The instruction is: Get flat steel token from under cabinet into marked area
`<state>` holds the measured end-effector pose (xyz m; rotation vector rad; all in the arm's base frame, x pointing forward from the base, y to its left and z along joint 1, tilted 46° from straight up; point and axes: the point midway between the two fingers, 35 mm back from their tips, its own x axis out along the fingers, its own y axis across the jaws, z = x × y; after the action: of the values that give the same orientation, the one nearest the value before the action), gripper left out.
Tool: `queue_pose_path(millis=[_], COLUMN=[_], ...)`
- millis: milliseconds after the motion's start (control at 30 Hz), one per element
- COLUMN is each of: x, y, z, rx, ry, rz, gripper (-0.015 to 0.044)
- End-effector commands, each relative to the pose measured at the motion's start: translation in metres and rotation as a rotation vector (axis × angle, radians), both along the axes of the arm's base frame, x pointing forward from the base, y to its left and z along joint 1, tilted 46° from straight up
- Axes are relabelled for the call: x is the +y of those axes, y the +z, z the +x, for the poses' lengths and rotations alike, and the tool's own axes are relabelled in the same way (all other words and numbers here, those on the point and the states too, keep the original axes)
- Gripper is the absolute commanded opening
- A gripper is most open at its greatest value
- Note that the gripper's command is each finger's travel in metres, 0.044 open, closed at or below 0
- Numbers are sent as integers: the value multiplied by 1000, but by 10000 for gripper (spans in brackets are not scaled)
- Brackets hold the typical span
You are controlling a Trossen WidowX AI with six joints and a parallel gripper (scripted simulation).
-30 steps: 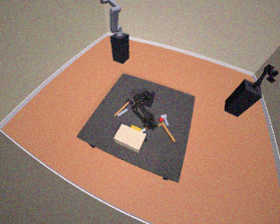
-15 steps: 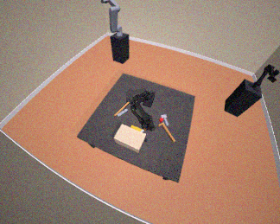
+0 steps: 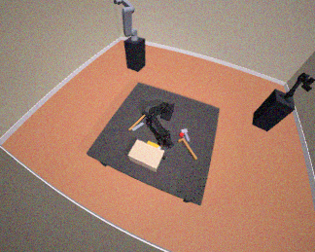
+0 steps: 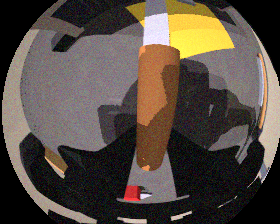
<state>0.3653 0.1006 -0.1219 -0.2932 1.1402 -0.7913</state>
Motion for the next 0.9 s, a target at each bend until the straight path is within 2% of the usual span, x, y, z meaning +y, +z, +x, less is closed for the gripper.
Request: queue_pose_path(millis=[0,867], x=[-4,-20], y=[3,16], z=[2,-8], rx=[-7,-6], ry=[-2,-2], rz=[-1,-3], gripper=[0,0])
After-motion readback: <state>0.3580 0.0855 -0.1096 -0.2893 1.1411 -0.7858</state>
